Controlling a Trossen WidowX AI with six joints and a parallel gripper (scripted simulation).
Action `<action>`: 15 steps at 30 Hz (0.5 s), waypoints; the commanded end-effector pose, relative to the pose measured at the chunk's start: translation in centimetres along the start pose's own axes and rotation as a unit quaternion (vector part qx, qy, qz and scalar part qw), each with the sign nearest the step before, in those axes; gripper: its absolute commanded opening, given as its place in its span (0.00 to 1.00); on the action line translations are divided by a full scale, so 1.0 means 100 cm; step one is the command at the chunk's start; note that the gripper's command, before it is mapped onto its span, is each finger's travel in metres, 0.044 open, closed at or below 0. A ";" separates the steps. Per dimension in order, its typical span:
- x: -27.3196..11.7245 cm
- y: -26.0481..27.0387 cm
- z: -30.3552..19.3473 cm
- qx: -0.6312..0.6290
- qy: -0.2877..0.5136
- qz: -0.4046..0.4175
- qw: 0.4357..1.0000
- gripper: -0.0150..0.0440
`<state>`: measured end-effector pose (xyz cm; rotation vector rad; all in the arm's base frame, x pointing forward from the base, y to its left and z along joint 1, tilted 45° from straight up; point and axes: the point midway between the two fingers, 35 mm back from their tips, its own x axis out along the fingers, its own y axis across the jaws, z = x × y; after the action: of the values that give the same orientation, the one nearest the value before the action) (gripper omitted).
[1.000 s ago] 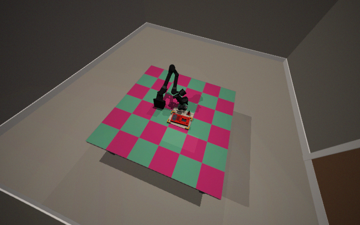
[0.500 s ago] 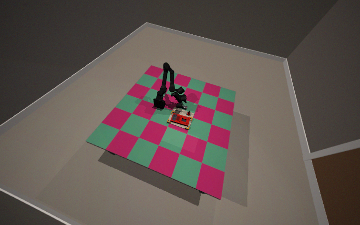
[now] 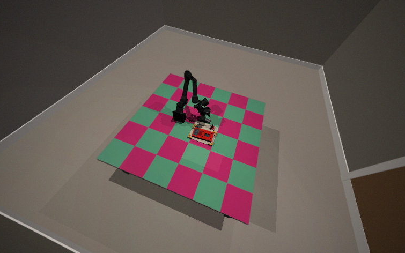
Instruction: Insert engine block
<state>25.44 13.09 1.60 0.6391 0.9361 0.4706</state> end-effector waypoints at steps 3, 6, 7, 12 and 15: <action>0.009 -0.009 0.012 -0.017 0.064 -0.027 0.997 1.00; 0.010 -0.013 0.017 -0.024 0.110 -0.037 0.993 1.00; 0.009 -0.014 0.019 -0.025 0.127 -0.039 0.991 1.00; 0.001 -0.015 0.029 -0.028 0.206 -0.038 0.977 1.00; -0.008 -0.011 0.036 -0.025 0.250 -0.027 0.967 1.00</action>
<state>27.99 11.24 1.71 0.4573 1.3381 0.5680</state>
